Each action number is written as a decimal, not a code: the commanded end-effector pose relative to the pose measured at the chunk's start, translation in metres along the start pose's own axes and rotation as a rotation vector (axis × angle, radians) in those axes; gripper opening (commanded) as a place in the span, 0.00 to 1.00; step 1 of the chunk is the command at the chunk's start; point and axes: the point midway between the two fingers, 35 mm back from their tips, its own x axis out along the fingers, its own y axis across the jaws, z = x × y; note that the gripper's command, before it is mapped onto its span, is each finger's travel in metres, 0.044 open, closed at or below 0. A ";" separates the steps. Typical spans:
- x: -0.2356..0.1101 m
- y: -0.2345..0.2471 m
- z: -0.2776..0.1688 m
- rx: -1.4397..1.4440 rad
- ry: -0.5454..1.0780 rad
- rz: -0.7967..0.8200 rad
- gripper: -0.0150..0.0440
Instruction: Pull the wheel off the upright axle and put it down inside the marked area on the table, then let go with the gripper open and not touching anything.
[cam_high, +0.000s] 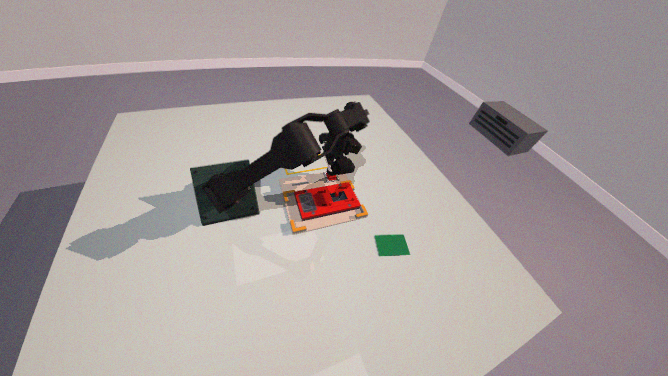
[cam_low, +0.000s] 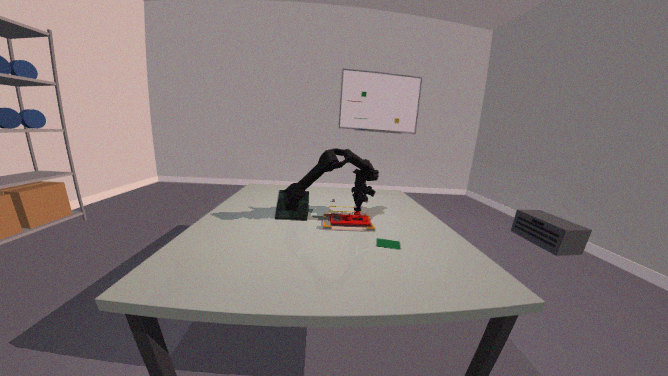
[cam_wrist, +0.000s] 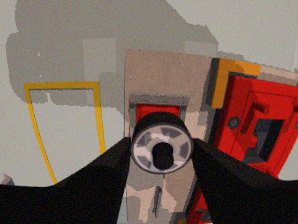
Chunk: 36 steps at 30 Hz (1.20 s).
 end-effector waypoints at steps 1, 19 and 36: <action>-0.005 0.001 0.000 -0.002 -0.004 0.002 0.25; -0.010 0.001 0.000 -0.002 -0.005 0.001 0.25; -0.016 0.001 0.000 -0.003 -0.006 0.001 0.25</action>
